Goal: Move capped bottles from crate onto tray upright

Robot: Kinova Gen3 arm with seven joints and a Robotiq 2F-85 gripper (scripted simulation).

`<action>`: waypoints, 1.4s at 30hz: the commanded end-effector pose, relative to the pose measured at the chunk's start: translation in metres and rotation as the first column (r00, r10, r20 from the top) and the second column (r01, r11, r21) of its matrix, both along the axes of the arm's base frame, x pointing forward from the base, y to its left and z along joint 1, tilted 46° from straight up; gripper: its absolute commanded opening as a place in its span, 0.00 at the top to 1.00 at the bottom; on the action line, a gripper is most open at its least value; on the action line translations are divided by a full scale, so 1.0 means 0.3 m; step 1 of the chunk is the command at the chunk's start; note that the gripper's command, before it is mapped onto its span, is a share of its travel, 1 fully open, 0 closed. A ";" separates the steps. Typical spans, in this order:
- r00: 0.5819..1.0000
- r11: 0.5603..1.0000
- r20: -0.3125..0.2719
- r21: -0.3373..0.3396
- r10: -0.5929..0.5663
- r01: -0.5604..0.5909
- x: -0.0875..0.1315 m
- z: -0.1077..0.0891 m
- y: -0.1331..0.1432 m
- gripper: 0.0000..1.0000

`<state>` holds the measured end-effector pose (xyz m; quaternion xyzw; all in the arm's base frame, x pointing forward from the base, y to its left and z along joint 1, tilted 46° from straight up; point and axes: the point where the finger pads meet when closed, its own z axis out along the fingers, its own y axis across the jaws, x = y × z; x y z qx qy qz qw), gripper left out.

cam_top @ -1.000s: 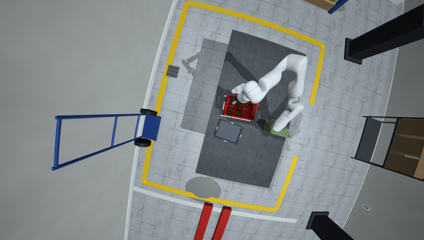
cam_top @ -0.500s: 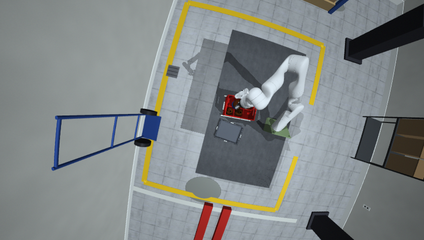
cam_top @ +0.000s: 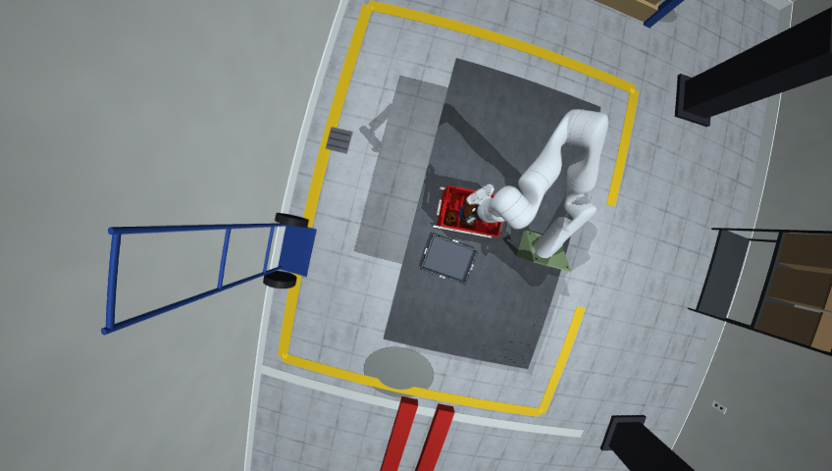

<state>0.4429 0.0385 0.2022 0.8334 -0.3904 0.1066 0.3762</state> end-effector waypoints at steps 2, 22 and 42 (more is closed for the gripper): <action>1.000 1.000 0.001 0.000 0.002 -0.002 -0.015 -0.010 0.017 1.00; 1.000 1.000 0.001 0.000 0.003 -0.003 -0.116 -0.092 0.112 1.00; 1.000 1.000 0.001 0.000 0.004 -0.004 -0.182 -0.174 0.201 1.00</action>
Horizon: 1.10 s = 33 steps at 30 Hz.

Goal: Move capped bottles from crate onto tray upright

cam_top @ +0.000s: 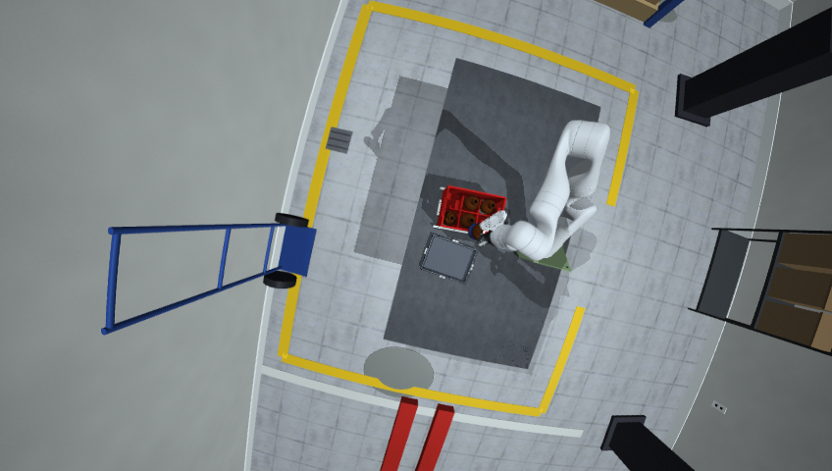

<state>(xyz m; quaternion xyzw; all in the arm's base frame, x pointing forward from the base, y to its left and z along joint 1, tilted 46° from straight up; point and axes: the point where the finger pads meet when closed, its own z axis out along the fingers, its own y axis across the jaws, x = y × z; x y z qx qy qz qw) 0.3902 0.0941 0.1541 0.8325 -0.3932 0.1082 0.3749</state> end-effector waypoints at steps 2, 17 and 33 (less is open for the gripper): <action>1.000 1.000 -0.006 -0.002 0.009 -0.009 -0.009 -0.023 0.026 1.00; 1.000 1.000 -0.005 -0.001 0.009 -0.009 -0.012 -0.079 0.080 1.00; 1.000 1.000 -0.004 -0.001 0.009 -0.009 -0.005 -0.139 0.137 1.00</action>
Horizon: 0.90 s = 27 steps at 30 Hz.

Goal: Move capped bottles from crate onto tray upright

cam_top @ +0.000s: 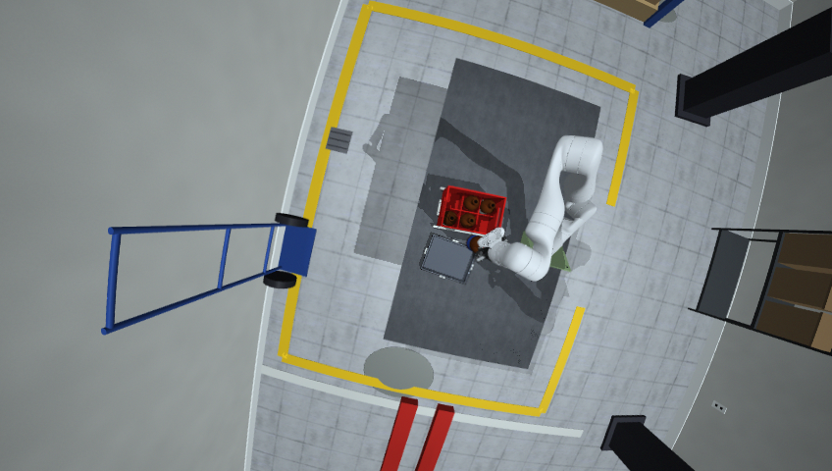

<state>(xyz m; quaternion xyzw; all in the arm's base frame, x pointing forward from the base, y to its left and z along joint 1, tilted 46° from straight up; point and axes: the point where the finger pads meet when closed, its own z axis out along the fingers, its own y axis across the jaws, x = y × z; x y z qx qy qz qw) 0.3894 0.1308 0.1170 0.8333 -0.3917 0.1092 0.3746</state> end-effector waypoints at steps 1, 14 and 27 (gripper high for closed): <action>1.000 1.000 -0.005 -0.001 0.005 -0.005 -0.002 -0.020 0.019 1.00; 1.000 1.000 -0.004 0.000 0.005 -0.005 0.005 -0.065 0.062 1.00; 1.000 1.000 -0.003 0.001 0.004 -0.004 0.013 -0.110 0.105 1.00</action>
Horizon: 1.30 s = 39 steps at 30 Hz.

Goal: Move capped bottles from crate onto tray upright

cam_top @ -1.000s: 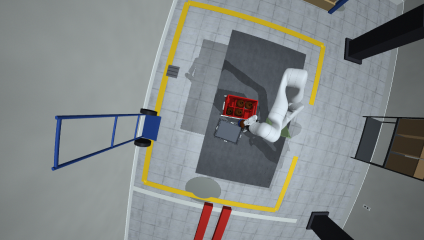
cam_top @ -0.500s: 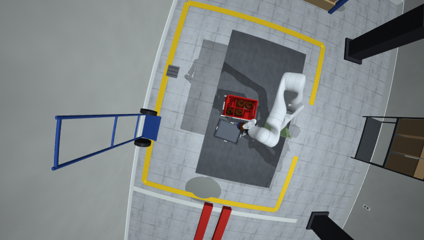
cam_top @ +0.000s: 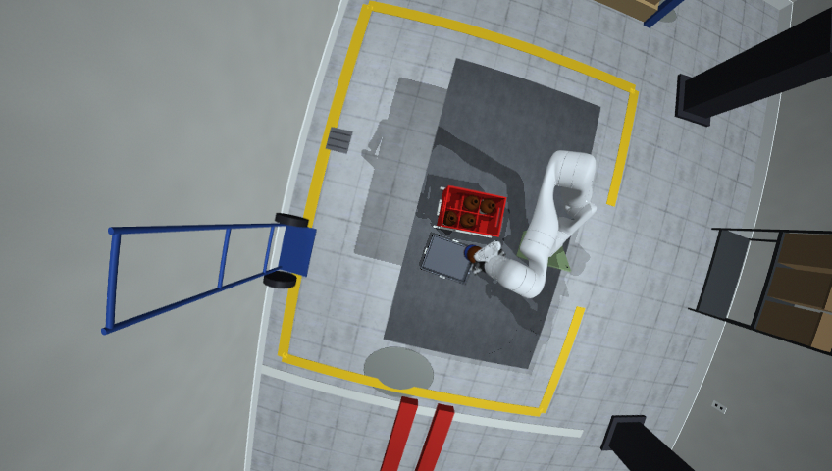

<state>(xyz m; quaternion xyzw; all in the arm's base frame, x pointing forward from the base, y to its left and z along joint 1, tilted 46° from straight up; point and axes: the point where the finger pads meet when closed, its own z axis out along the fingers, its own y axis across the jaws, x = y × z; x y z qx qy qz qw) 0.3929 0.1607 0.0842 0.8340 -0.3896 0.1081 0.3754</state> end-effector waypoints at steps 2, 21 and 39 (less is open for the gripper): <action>1.000 1.000 0.001 0.001 0.001 -0.001 0.002 -0.011 0.014 1.00; 1.000 1.000 0.000 0.001 0.002 -0.002 0.012 -0.085 0.084 1.00; 1.000 1.000 0.000 0.001 0.002 -0.002 0.022 -0.153 0.147 1.00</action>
